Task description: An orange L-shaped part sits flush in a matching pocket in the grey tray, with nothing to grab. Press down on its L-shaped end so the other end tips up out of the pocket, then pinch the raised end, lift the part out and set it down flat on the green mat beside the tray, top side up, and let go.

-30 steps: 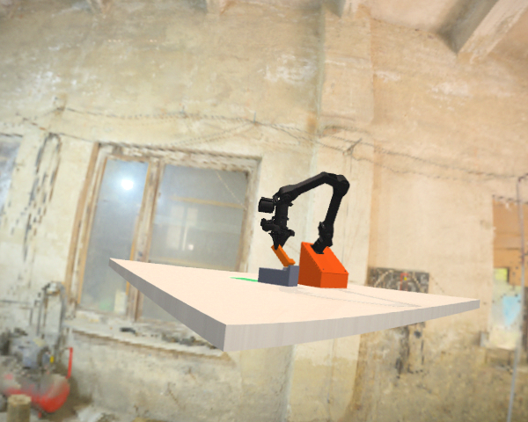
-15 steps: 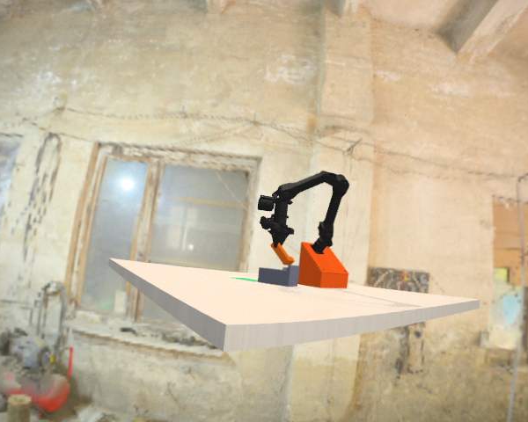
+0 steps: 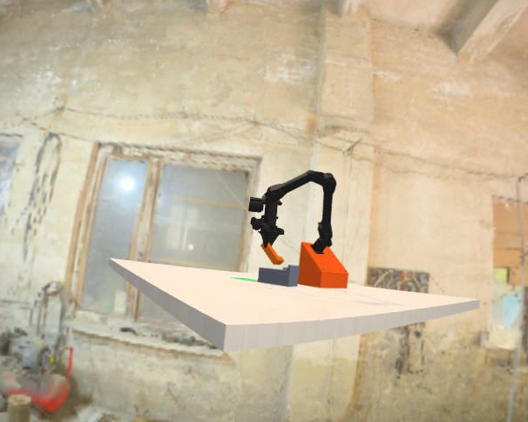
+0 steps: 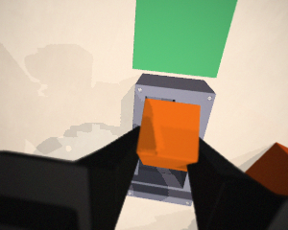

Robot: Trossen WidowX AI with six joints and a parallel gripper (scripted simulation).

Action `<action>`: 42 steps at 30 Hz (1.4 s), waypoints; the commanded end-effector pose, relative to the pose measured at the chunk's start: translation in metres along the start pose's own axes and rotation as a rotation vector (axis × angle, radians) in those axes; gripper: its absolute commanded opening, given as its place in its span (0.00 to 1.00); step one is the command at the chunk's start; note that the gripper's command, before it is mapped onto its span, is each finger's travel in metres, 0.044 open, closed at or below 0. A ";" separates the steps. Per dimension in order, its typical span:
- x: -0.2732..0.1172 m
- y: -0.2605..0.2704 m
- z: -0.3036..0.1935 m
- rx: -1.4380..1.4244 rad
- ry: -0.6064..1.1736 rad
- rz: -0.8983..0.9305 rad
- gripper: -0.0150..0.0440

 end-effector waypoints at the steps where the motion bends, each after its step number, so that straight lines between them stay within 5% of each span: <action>1: -0.002 -0.002 0.016 -0.005 -0.008 0.003 0.25; 24: -0.004 -0.014 0.106 -0.007 -0.013 0.003 0.25; 42: 0.015 -0.014 0.109 -0.007 -0.013 0.004 0.25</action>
Point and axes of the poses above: the point midway between the two fingers, 35 mm back from their tips, its own x axis out along the fingers, its own y axis across the jaws, z = x × y, the point moved 2 cm from there along -x, back along the fingers, and after that the axes turned 3 degrees about -x, right-handed, at the moved point
